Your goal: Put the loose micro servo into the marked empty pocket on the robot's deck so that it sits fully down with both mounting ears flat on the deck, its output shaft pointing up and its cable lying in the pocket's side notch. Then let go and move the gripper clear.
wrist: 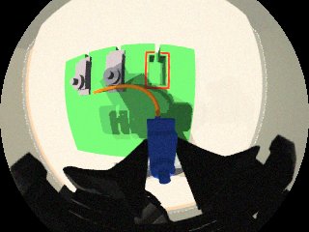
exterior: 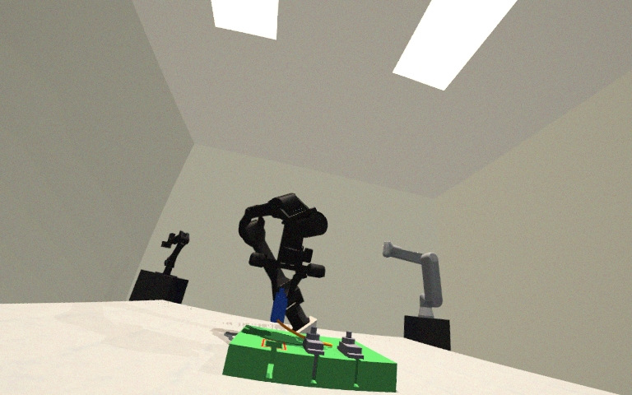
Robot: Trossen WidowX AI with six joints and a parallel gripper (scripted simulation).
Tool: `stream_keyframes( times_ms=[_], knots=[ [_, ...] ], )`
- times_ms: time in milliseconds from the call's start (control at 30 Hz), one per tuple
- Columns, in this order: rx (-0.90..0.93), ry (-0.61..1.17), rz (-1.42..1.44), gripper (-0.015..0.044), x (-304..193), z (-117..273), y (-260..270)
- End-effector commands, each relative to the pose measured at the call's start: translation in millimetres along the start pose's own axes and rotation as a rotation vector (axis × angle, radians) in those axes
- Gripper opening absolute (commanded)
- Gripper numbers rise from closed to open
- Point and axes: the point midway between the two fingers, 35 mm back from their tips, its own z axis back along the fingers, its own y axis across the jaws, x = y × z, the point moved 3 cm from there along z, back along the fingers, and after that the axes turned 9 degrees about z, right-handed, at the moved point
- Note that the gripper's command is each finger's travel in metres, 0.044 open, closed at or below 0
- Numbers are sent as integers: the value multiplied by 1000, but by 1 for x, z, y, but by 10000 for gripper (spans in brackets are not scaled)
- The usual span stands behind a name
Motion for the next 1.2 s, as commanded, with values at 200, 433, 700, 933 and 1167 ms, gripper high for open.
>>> stream_keyframes(
  times_ms=[200, 433, 700, 933, 1167],
  knots=[
    [-3, -1, -38, 0, 9, 1, -3],
    [-3, -3, -39, 0, 37, 1, -8],
    [-3, -5, -41, 0, 68, 1, -15],
    [-4, -6, -42, 0, 94, 2, -20],
    [-4, -7, -43, 0, 106, 1, -23]
  ],
)
